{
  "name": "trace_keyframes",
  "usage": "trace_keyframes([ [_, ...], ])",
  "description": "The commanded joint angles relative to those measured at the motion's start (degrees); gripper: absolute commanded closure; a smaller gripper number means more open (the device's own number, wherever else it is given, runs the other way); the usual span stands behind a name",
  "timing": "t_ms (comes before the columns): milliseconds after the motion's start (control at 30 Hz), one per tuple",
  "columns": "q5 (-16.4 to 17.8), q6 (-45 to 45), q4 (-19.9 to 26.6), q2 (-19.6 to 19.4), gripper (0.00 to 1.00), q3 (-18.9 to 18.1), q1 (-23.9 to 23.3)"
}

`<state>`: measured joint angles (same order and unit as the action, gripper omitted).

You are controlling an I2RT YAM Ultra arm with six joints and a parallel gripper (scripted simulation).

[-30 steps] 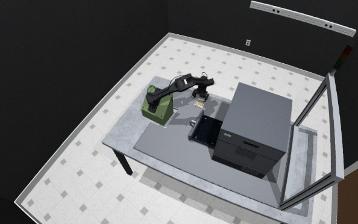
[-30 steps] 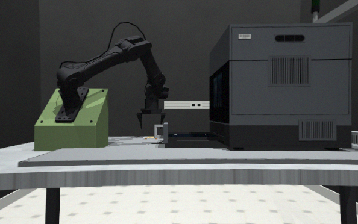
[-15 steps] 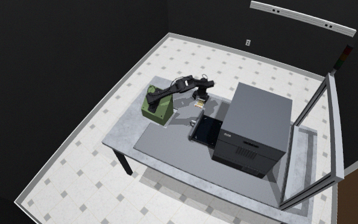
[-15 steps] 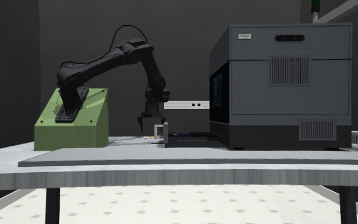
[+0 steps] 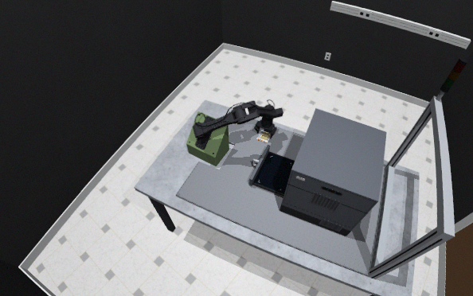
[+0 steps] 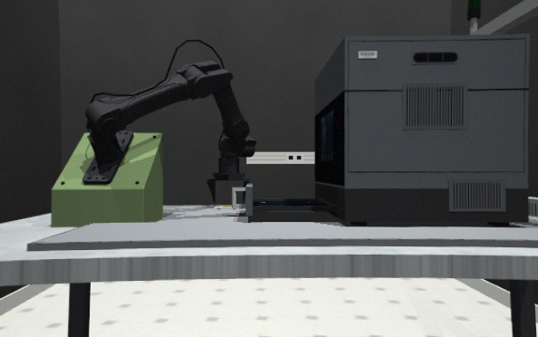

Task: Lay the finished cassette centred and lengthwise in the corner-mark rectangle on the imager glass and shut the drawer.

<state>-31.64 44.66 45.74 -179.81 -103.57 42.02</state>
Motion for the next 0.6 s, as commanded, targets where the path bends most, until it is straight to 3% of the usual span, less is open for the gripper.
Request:
trace_keyframes([
  [0,0.26,0.84,-1.96,-0.19,0.00,0.14,0.69],
  [567,0.47,0.07,-1.97,-0.12,0.00,1.32,1.06],
])
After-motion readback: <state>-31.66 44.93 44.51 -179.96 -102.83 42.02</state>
